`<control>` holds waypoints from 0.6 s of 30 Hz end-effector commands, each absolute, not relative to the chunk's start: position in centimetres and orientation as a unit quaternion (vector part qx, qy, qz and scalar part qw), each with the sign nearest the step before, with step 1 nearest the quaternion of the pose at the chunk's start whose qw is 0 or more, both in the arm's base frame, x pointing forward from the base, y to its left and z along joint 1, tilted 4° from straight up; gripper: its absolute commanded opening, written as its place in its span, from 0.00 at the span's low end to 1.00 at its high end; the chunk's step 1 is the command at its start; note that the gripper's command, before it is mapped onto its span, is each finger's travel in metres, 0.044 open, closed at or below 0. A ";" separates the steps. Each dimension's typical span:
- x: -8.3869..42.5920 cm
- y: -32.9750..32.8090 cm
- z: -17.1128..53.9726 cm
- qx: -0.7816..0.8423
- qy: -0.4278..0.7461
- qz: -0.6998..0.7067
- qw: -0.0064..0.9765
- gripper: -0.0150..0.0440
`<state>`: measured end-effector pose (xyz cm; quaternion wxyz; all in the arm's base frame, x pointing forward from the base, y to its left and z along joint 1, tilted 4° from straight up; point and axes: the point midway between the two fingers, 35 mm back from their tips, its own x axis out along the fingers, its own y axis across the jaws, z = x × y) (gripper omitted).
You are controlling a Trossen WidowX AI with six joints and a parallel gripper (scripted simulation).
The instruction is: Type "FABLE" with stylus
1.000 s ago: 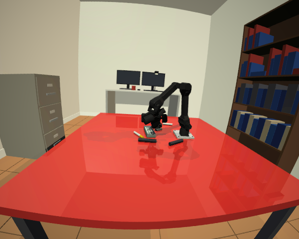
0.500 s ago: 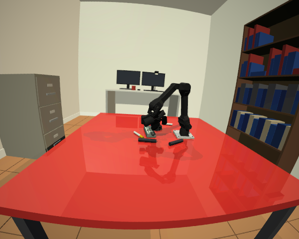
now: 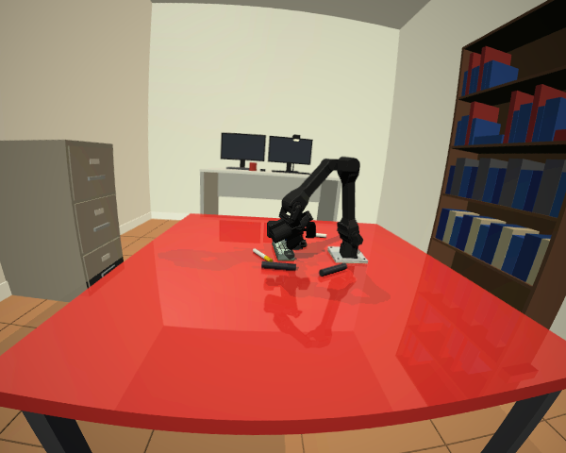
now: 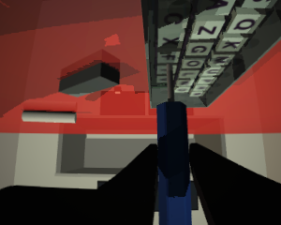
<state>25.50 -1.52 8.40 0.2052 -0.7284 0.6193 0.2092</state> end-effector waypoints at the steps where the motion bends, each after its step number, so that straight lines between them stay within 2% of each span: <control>1: 25.5 -1.5 8.2 -0.729 0.619 0.207 0.206 0.39; 18: 25.5 -1.5 7.6 -0.729 0.619 0.207 0.206 0.39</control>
